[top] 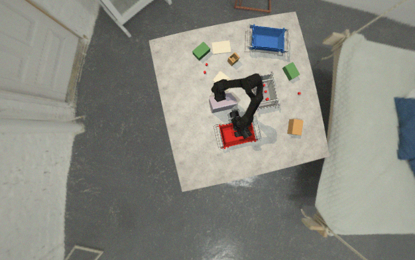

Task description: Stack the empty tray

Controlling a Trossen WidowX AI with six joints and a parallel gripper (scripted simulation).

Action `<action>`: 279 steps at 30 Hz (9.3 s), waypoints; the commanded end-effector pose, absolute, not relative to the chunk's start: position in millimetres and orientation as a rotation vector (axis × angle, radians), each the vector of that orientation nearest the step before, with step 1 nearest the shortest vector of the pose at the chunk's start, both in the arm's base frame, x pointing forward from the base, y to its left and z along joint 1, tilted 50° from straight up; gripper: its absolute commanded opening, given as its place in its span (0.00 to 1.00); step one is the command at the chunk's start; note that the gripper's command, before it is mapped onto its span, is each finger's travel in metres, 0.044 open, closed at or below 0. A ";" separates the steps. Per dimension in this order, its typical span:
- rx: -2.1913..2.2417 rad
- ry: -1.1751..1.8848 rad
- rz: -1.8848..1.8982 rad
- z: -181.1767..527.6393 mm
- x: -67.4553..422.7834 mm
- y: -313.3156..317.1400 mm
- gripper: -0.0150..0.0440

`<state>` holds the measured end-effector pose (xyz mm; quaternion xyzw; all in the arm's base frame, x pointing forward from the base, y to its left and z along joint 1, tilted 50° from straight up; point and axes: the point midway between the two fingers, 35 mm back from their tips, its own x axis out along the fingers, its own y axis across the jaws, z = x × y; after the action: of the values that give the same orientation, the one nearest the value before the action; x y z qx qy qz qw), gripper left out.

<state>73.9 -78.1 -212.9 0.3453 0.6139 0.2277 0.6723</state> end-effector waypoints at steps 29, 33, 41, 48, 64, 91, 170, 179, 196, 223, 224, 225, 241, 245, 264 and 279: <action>0.784 1.383 0.517 -160.5 62.5 -139.7 0.25; 0.783 1.383 0.516 -163.6 64.4 -153.4 0.25; 0.781 1.383 0.515 -169.5 68.7 -184.8 0.25; 0.780 1.383 0.513 -173.0 72.1 -210.8 0.25; 0.777 1.383 0.511 -175.1 78.3 -264.4 0.25; 0.776 1.383 0.511 -173.5 80.6 -286.3 0.25; -0.121 0.917 1.084 -13.5 267.5 -205.1 0.25; -0.239 0.825 1.158 8.7 285.2 -180.8 0.25; -0.452 0.629 1.290 50.1 309.9 -129.5 0.25; -0.482 0.599 1.309 56.0 312.4 -121.6 0.25; -0.482 0.599 1.309 56.0 312.4 -121.6 0.25; -0.482 0.599 1.309 56.0 312.4 -121.6 0.25; -0.482 0.599 1.309 55.4 312.1 -122.0 0.25; -0.482 0.599 1.309 55.4 312.1 -122.0 0.25; -0.483 0.599 1.308 38.2 316.8 -103.3 0.25; -0.482 0.598 1.308 21.6 318.6 -83.8 0.25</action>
<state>317.1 -83.4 22.0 -0.2163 0.2740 0.6019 0.7183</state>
